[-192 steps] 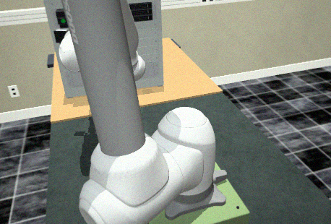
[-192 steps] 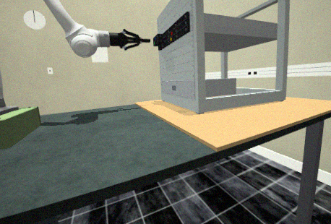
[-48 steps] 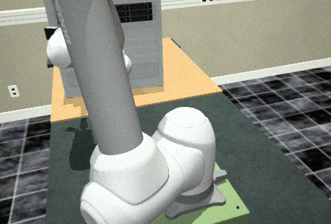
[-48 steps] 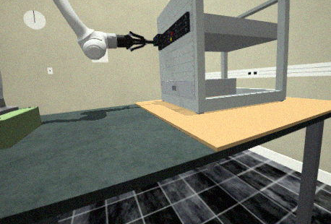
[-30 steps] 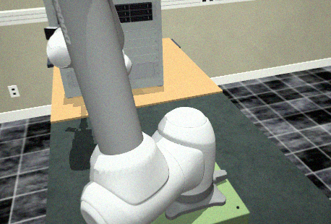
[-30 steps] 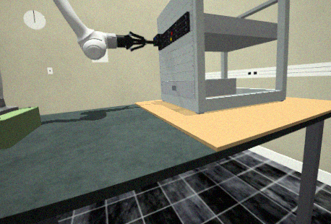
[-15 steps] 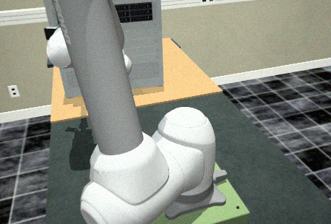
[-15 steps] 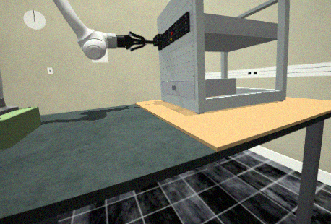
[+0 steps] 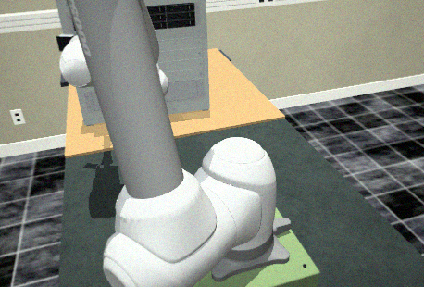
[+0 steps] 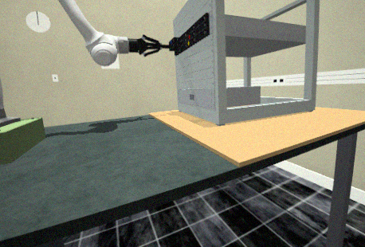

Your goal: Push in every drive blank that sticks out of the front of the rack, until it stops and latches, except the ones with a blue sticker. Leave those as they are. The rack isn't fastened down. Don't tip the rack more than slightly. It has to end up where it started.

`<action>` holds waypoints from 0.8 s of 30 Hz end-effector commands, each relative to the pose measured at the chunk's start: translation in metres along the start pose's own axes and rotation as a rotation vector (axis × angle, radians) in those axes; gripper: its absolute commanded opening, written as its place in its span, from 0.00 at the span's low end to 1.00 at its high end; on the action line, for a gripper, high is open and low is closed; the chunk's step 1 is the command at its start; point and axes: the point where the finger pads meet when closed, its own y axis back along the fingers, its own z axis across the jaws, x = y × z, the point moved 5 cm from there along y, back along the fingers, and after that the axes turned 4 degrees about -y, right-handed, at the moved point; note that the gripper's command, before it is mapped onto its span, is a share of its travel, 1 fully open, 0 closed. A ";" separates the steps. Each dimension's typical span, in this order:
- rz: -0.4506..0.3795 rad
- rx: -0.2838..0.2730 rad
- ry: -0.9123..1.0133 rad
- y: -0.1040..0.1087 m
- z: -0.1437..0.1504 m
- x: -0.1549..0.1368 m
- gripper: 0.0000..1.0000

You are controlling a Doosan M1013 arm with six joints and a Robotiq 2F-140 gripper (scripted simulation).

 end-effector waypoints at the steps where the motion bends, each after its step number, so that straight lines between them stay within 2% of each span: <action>1: 0.003 0.000 0.002 -0.001 0.001 0.002 0.10; 12: 0.003 0.000 0.002 -0.010 0.001 0.001 0.10; 24: 0.003 0.000 0.002 -0.011 0.001 0.001 0.10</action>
